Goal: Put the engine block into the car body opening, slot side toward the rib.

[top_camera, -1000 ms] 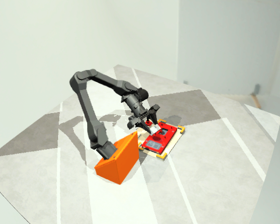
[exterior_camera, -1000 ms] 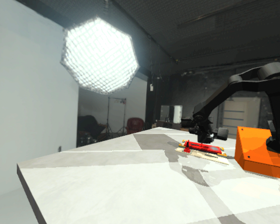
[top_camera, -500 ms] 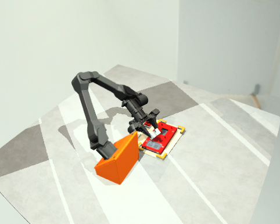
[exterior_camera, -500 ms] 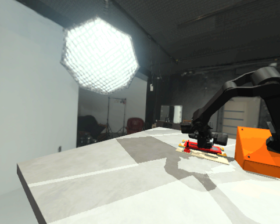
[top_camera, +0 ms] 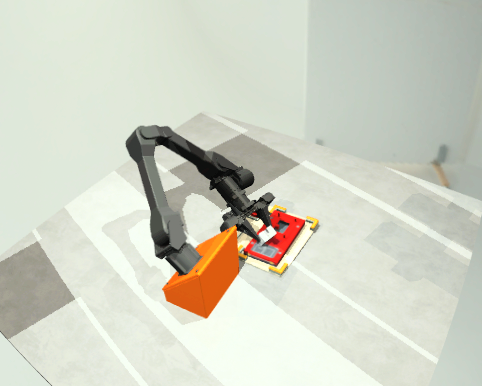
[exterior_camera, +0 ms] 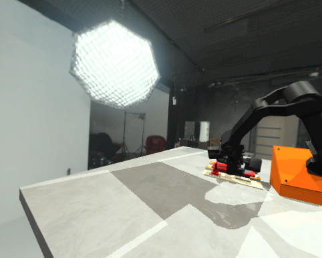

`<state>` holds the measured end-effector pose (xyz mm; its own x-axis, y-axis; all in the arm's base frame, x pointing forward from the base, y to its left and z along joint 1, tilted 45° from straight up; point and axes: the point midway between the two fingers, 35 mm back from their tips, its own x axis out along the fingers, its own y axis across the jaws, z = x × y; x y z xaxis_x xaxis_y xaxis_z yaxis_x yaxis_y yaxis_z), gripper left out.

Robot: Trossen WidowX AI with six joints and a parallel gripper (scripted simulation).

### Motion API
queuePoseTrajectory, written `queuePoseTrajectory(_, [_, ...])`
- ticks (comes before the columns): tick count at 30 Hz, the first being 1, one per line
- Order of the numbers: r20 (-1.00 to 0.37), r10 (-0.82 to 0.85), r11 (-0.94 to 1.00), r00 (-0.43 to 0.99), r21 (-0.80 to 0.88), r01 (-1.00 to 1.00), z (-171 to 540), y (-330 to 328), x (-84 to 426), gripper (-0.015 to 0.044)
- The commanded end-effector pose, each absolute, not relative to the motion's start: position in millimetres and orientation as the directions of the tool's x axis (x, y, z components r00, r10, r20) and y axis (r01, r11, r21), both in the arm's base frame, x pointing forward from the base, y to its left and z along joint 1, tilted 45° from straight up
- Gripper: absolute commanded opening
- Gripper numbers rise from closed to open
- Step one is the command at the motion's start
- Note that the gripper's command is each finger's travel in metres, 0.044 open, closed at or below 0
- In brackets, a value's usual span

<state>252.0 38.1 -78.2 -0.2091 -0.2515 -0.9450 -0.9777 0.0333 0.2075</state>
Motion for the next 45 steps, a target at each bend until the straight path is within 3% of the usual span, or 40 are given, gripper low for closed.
queuePoseTrajectory(1, [-0.948,-0.237,0.036,-0.215,0.212,-0.977,-77.8,37.8,252.3,0.0000])
queuePoseTrajectory(36, [-0.948,-0.237,0.036,-0.215,0.212,-0.977,-79.3,39.2,252.0,0.0000])
queuePoseTrajectory(45, [-0.945,-0.248,0.038,-0.213,0.210,-0.977,-78.7,37.3,251.8,0.0236])
